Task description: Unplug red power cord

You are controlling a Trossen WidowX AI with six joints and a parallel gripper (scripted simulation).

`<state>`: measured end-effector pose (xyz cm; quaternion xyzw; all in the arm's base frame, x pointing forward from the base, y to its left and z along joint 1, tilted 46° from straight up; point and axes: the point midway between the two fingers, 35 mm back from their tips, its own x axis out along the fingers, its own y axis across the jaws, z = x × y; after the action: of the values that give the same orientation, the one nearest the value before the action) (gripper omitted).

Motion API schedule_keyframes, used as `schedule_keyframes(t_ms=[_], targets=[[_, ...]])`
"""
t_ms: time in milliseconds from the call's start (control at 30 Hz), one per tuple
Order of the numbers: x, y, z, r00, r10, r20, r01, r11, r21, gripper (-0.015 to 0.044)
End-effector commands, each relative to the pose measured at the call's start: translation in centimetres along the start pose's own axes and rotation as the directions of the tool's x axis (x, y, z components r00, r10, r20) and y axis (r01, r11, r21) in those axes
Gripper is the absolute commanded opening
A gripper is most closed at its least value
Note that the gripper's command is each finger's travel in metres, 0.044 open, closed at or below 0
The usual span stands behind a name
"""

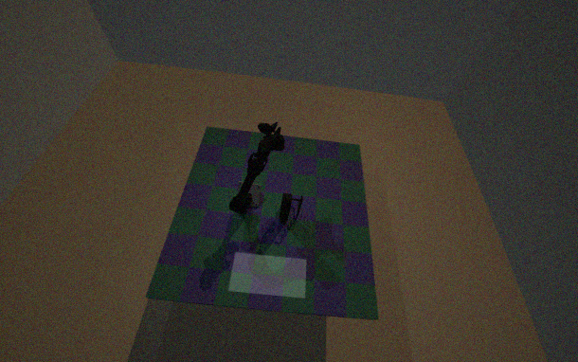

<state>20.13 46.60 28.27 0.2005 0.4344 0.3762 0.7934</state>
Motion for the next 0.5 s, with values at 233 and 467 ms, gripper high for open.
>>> schedule_keyframes(t_ms=[233, 467], targets=[[2.6, -19.1, -1.4, 0.812, -0.57, -0.125, 0.465, 0.762, -0.451, 0.016], [-0.3, -29.9, -3.3, 0.524, -0.816, -0.244, 0.44, 0.505, -0.743, 0.016]])
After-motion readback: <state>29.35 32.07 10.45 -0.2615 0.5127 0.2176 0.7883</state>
